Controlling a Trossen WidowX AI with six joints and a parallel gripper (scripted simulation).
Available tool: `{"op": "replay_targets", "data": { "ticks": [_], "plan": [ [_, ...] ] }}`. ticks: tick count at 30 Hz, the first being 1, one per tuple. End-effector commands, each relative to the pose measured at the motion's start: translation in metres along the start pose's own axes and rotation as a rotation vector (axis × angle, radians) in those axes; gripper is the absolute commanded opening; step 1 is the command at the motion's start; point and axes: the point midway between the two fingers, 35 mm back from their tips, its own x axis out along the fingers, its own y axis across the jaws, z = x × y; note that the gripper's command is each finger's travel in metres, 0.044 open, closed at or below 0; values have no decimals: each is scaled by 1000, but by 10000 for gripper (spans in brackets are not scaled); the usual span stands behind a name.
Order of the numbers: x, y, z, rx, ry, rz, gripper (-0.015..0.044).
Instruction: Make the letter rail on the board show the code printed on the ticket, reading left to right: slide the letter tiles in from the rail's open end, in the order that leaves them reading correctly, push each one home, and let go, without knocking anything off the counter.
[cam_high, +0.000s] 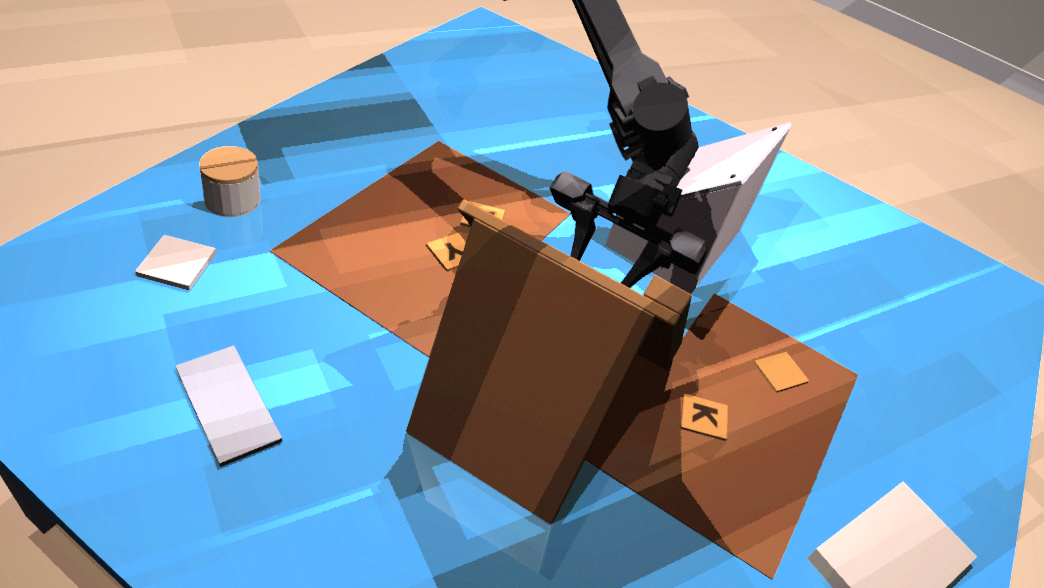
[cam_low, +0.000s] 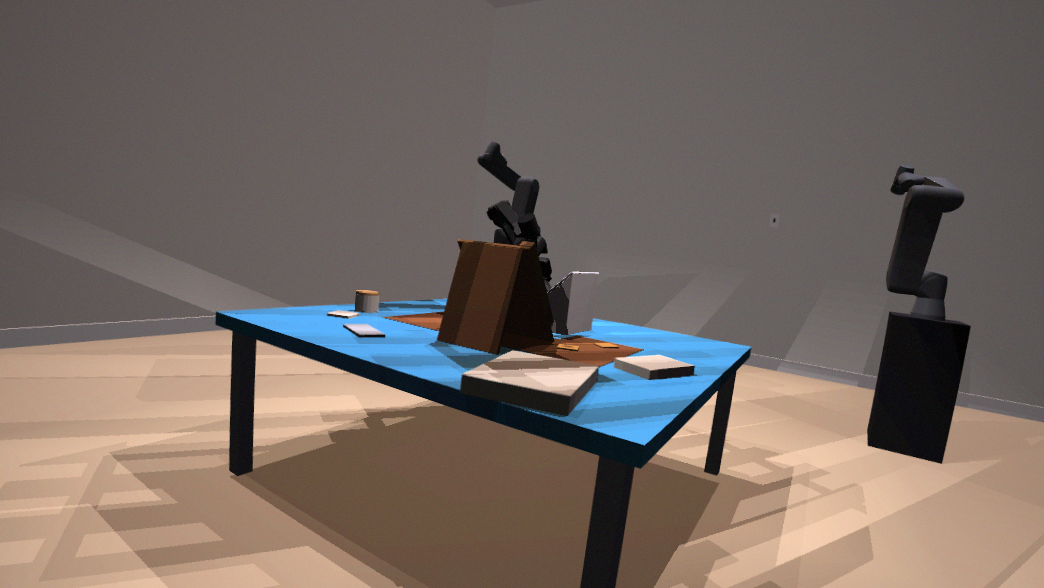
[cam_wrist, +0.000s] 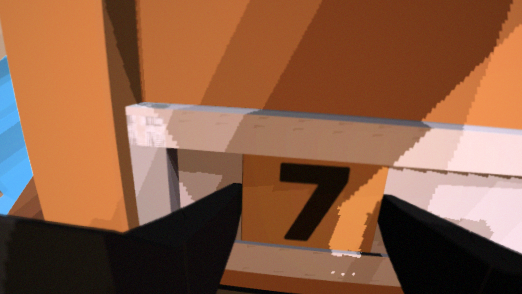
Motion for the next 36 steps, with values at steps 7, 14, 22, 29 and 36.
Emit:
{"op": "replay_targets", "data": {
  "ticks": [7, 14, 22, 29, 36],
  "plan": [
    [0, 5, 4, 10, -6, -6, 0],
    [0, 9, 4, 10, -6, -6, 0],
    [0, 14, 4, 10, -6, -6, 0],
    [0, 18, 4, 11, -6, -5, 0],
    [0, 19, 1, 2, -1, 1, 79]
  ]
}}
